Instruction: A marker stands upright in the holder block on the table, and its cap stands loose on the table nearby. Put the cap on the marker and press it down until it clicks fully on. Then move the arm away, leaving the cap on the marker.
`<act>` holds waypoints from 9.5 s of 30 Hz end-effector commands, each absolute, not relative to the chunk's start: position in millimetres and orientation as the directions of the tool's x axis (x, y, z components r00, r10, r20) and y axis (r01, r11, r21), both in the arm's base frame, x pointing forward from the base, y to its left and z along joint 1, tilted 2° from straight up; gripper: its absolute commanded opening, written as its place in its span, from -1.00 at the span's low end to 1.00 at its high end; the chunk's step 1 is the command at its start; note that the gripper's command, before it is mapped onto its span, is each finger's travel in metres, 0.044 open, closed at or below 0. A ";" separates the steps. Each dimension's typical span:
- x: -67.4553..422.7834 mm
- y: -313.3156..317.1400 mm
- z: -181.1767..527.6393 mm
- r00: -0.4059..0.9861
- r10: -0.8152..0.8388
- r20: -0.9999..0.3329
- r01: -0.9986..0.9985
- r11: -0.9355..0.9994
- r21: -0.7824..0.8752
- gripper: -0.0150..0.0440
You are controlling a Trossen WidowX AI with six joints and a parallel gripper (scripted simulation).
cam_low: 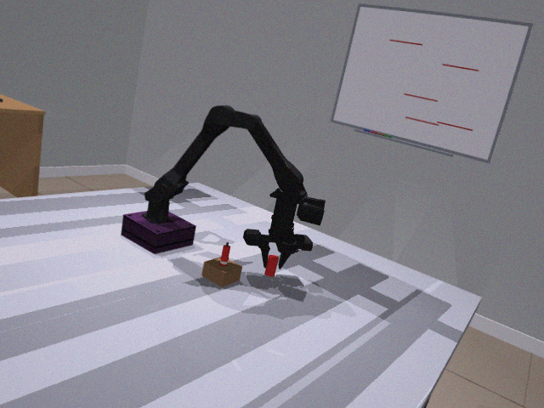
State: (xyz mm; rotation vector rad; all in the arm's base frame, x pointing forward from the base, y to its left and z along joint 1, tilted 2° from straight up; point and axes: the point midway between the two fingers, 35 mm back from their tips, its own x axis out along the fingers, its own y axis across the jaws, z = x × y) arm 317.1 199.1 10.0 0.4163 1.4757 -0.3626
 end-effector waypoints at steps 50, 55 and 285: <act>313.7 152.9 86.9 0.062 0.012 -0.998 0.482 0.875 0.040 -0.49; 311.4 131.7 94.9 0.061 0.009 -0.998 0.481 0.876 0.038 -0.49; 290.7 37.9 37.9 0.058 -0.005 -0.998 0.479 0.878 0.024 -0.49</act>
